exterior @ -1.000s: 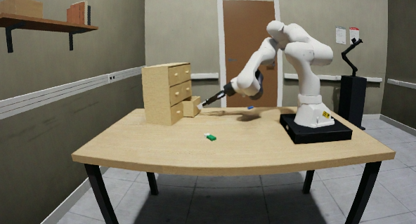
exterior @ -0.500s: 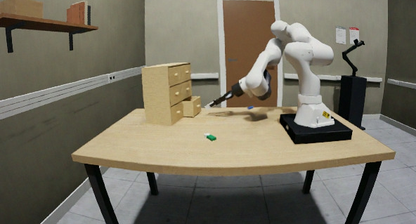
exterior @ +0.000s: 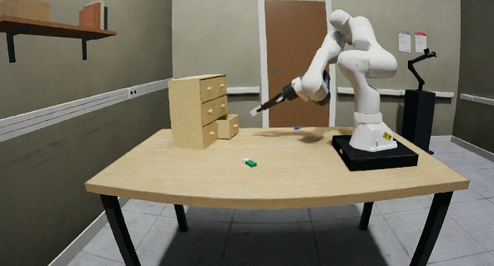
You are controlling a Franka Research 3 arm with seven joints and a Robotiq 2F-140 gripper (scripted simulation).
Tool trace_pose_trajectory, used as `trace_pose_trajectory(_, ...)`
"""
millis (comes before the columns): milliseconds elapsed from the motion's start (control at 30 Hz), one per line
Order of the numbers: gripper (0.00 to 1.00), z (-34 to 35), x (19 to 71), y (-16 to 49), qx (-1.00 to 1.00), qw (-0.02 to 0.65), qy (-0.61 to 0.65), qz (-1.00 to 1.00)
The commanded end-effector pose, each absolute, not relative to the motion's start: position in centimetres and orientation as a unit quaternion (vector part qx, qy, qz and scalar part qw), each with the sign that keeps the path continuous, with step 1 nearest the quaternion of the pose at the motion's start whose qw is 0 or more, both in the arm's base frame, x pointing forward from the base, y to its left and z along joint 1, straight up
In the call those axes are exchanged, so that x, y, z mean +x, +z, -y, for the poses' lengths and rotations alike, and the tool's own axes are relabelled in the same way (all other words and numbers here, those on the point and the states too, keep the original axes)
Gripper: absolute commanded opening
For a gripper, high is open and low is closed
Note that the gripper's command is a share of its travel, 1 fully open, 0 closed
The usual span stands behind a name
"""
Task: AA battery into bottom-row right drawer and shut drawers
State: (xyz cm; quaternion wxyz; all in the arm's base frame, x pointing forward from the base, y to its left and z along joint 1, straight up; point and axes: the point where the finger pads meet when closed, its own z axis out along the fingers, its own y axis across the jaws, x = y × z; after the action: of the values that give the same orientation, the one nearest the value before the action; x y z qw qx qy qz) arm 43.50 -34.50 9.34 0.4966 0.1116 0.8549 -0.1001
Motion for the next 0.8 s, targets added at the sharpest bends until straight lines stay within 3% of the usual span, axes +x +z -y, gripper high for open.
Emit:
trace_pose_trajectory(0, 0.28, 33.7, 42.8, 10.9, 0.129, 0.496, -0.077, -0.855)
trace_pose_trajectory(600, 0.28, 33.6, 42.2, 12.8, 0.129, 0.486, -0.074, -0.861)
trace_pose_trajectory(767, 0.28, 33.3, 41.4, 13.3, 0.132, 0.446, -0.069, -0.882)
